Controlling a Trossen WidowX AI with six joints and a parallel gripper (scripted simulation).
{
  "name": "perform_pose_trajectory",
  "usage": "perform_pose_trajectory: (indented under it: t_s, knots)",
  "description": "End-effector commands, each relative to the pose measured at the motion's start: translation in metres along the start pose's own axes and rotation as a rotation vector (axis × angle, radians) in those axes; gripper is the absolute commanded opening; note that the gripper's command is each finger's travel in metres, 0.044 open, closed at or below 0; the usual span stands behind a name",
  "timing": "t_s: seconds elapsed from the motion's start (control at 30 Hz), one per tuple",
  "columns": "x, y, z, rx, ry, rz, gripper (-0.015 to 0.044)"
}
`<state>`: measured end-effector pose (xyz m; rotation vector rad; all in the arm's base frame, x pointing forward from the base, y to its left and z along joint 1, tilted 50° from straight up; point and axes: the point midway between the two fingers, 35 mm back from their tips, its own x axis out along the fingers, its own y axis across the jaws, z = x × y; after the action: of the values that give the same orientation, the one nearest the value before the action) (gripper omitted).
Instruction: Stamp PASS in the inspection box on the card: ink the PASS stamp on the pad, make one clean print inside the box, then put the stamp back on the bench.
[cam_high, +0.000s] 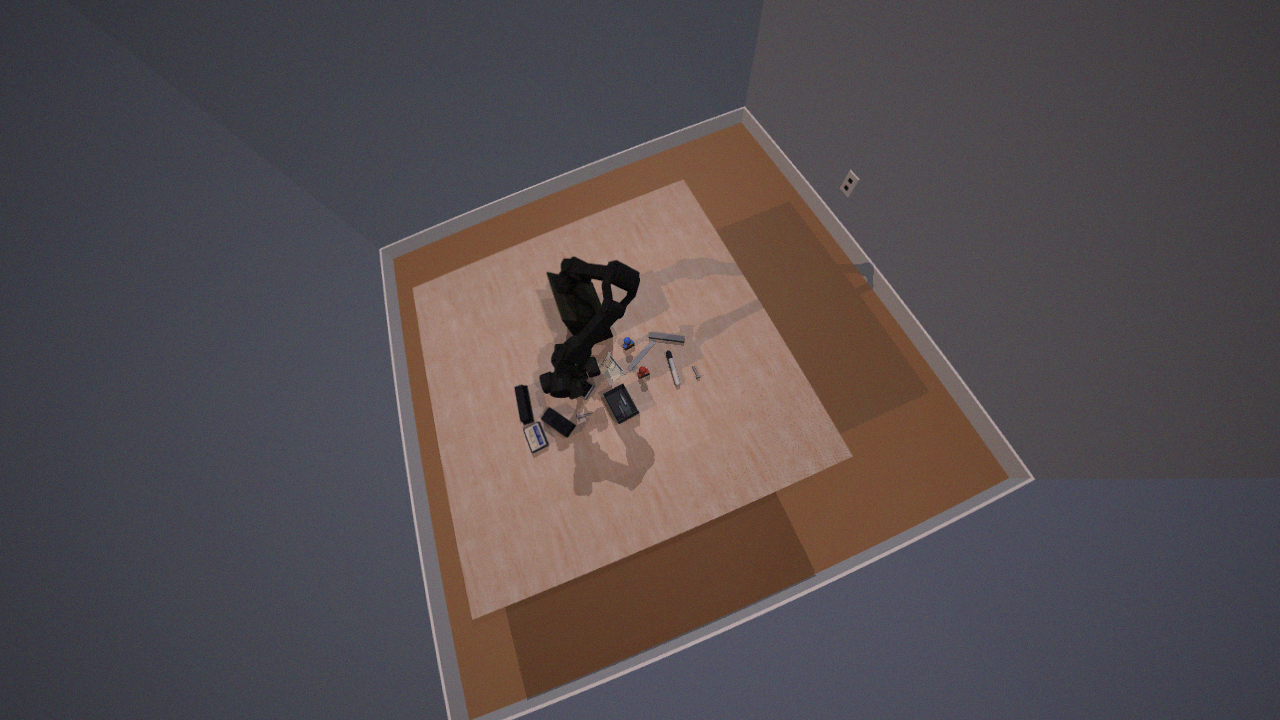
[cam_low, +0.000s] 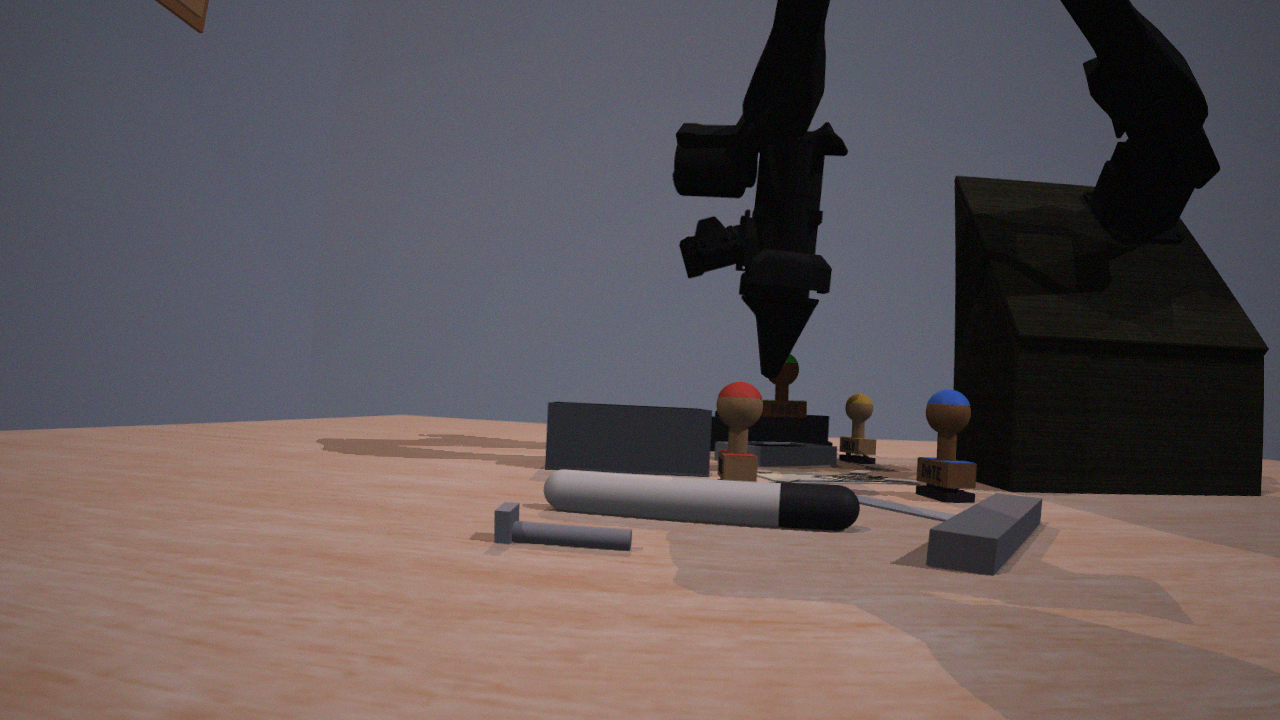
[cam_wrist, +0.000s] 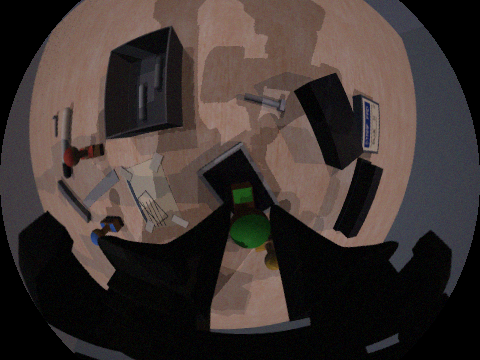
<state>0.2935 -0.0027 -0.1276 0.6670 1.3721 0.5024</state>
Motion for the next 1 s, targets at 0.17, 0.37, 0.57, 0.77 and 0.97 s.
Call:
perform_pose_trajectory:
  t_s: [0.17, 0.37, 0.57, 0.77, 0.97]
  knots:
    - [-0.016, -0.002, 0.004, -0.007, -0.006, -0.006, 0.0000]
    - [-0.026, -0.003, 0.004, -0.007, -0.006, -0.006, 0.0000]
    - [-0.036, -0.004, 0.004, -0.007, -0.006, -0.006, 0.0000]
    - [-0.039, 0.003, 0.004, -0.029, -0.008, -0.005, 0.0000]
    - [-0.044, 0.029, 0.001, -0.117, -0.017, -0.002, 0.0000]
